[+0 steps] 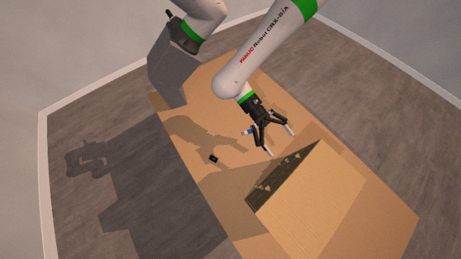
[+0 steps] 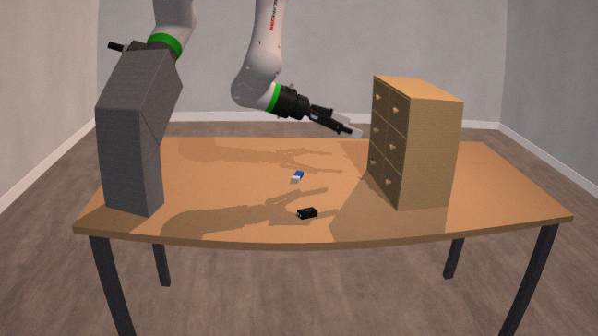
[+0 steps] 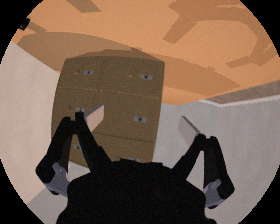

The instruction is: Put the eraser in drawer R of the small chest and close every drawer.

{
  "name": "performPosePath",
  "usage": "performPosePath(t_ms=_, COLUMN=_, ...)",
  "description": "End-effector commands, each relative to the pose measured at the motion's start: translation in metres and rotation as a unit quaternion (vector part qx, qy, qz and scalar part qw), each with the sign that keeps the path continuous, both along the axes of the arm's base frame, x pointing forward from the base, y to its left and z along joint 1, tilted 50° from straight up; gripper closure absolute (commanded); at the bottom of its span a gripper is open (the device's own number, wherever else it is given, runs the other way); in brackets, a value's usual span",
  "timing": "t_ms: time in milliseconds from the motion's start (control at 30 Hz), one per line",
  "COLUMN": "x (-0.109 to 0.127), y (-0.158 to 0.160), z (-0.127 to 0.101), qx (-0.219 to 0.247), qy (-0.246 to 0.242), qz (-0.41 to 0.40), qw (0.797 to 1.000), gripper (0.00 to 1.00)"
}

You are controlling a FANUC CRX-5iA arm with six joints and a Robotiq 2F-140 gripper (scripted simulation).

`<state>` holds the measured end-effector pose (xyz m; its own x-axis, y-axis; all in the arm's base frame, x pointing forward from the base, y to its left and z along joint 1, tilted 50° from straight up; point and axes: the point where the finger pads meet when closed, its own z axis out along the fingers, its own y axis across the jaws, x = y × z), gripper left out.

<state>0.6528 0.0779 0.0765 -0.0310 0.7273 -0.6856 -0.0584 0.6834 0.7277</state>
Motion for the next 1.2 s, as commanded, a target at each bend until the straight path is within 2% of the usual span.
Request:
performPosePath(t_ms=0, x=-0.001, y=-0.002, z=0.002, qx=0.0, qy=0.0, qz=0.0, qw=1.0, gripper=0.0)
performPosePath(t_ms=533, x=-0.007, y=-0.004, z=0.004, qx=-0.001, qy=0.02, qz=0.022, qw=1.0, gripper=0.0)
performPosePath(t_ms=800, x=-0.016, y=-0.008, z=0.006, qx=-0.004, qy=0.051, qz=0.054, qw=0.997, gripper=0.0)
performPosePath(t_ms=1167, x=-0.04, y=-0.017, z=0.013, qx=-0.01, qy=0.127, qz=0.136, qw=0.983, gripper=0.0)
